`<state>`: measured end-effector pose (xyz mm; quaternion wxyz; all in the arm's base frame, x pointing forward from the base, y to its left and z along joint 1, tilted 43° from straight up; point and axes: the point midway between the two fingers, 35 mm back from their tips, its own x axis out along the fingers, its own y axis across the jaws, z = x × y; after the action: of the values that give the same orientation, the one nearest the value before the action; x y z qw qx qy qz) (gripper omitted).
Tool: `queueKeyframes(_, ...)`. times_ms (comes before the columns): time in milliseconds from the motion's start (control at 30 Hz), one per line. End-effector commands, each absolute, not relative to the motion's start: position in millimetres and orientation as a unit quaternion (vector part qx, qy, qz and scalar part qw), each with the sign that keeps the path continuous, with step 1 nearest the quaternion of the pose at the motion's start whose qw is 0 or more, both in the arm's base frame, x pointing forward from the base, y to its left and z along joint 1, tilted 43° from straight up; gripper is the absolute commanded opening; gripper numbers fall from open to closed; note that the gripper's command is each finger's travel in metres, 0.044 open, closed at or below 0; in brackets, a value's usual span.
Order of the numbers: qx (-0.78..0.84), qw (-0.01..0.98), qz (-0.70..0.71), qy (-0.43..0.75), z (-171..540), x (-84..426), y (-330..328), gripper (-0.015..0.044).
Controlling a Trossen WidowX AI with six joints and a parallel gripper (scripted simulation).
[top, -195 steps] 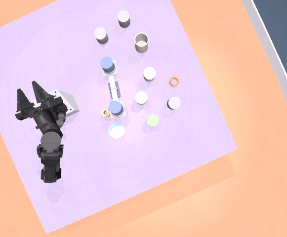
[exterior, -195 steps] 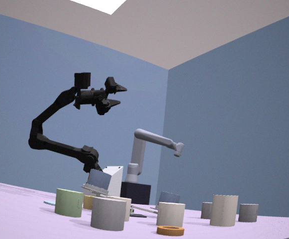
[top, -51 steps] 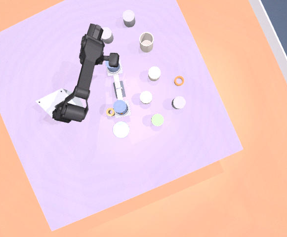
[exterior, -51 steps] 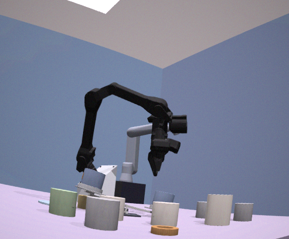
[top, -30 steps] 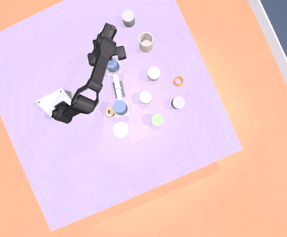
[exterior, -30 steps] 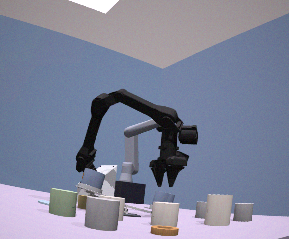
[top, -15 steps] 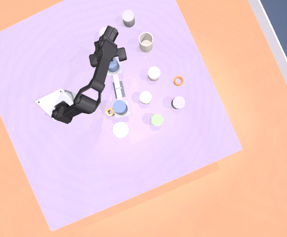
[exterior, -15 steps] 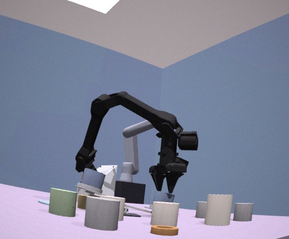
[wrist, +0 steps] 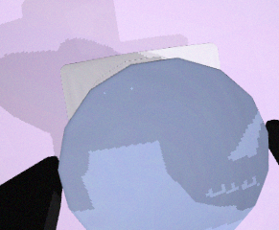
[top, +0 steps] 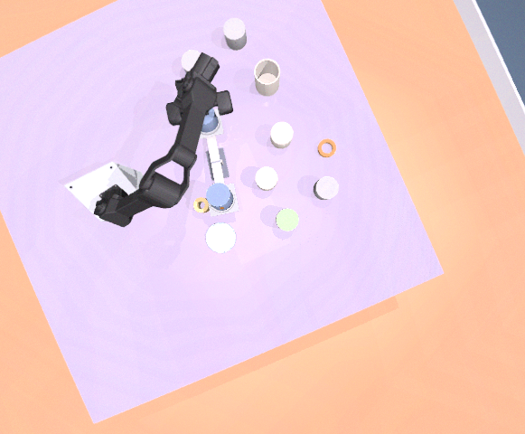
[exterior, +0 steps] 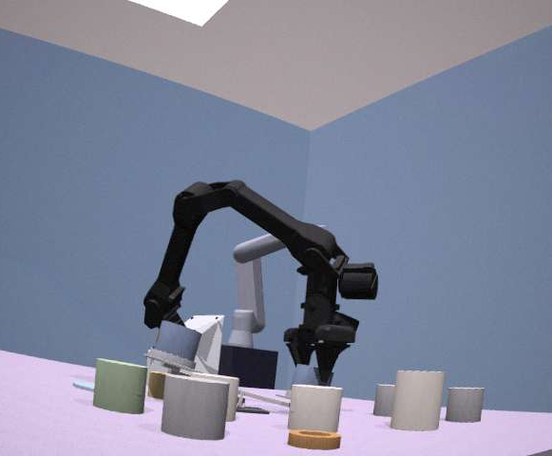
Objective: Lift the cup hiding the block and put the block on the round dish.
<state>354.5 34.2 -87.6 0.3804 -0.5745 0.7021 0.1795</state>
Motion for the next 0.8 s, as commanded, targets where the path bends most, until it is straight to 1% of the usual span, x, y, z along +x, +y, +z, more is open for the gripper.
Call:
queueKeyframes(0,-0.575,0.375,0.180,0.704,-93.2,351.7,27.8,0.0440)
queueKeyframes(333,-0.576,0.375,0.180,0.704,-102.6,349.9,18.3,0.0440)
queueKeyframes(433,-0.576,0.375,0.180,0.704,-102.6,349.9,18.3,0.0361)
queueKeyframes(700,-0.576,0.375,0.180,0.704,-102.6,349.9,18.3,0.0308)
queueKeyframes(767,-0.576,0.375,0.180,0.704,-102.5,350.0,18.5,0.0255)
